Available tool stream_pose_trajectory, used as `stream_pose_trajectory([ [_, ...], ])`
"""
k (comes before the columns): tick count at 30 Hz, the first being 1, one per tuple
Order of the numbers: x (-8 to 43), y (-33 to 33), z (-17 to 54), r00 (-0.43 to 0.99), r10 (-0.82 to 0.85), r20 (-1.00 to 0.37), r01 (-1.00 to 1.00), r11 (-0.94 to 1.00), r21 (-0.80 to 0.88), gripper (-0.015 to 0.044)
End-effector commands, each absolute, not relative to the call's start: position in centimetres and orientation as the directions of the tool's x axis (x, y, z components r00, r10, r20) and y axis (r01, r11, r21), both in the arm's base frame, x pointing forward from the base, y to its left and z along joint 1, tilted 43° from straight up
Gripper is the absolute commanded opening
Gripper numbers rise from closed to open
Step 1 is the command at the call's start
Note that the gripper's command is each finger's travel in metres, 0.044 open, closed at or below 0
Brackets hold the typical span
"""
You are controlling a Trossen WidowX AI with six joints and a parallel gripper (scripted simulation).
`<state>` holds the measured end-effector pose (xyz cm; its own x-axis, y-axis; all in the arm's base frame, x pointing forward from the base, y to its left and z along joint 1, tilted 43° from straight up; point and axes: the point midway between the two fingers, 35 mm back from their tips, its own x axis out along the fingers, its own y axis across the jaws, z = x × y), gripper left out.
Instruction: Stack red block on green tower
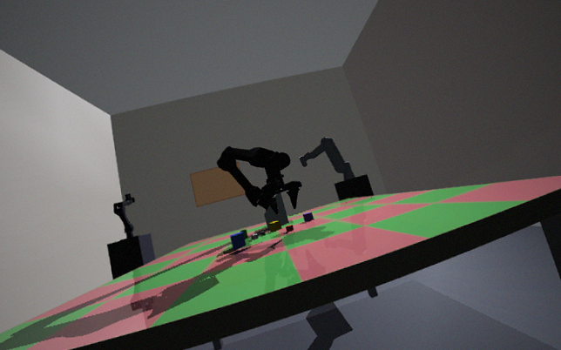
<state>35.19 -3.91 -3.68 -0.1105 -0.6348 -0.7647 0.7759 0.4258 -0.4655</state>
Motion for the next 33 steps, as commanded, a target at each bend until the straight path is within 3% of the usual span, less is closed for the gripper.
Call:
stream_pose_trajectory([
  [1,34.5,-4.5,-4.1,-0.142,-0.663,-0.735,0.771,0.391,-0.502,0.044],
  [33,34.0,-8.4,-8.5,-0.142,-0.665,-0.733,0.771,0.39,-0.503,0.044],
])
